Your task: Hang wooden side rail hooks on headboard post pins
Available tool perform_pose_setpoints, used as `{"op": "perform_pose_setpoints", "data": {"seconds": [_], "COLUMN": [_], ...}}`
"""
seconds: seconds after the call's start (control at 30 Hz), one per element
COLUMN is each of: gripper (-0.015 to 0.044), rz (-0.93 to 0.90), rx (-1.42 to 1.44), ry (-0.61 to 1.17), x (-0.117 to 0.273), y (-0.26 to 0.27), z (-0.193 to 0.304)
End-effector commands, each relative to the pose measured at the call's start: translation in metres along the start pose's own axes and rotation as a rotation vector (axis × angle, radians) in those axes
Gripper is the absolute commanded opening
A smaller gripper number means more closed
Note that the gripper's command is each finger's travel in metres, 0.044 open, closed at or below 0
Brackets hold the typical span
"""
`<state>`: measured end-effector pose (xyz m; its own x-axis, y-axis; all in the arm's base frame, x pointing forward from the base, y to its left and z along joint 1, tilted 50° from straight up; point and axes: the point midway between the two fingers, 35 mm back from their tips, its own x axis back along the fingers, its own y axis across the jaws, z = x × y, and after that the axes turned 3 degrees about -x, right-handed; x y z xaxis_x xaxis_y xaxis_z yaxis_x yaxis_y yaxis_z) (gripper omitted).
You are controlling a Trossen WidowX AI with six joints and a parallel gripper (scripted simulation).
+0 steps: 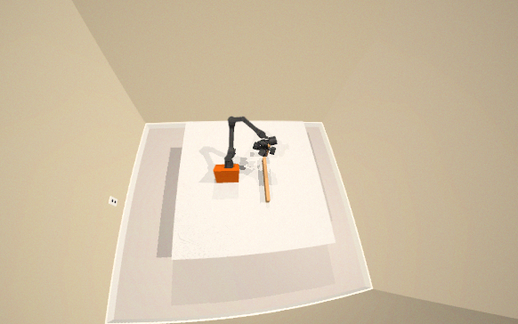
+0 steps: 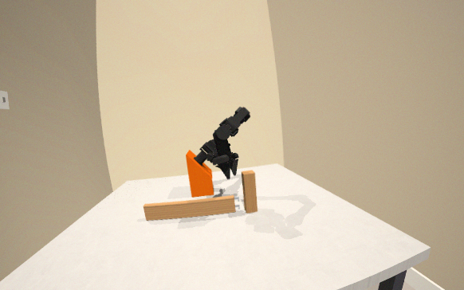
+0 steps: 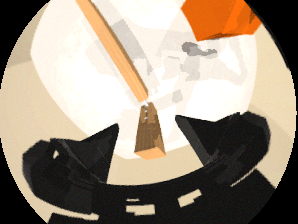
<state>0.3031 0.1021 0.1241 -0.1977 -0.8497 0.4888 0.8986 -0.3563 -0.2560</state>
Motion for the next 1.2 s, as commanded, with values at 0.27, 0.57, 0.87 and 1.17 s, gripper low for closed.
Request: {"op": "perform_pose_setpoints", "data": {"seconds": [0.27,0.57,0.87,1.17], "gripper": [0.044,0.044,0.044,0.044], "rz": [0.004,0.017,0.127,0.155], "rx": [-0.013,0.085,0.347,0.39], "ry": [0.004,-0.061,-0.209,-0.228], "x": [0.0,-0.003,-0.007,-0.008], "y": [0.0,0.014,0.042,0.045], "z": [0.001,-0.013,-0.056,-0.064]}}
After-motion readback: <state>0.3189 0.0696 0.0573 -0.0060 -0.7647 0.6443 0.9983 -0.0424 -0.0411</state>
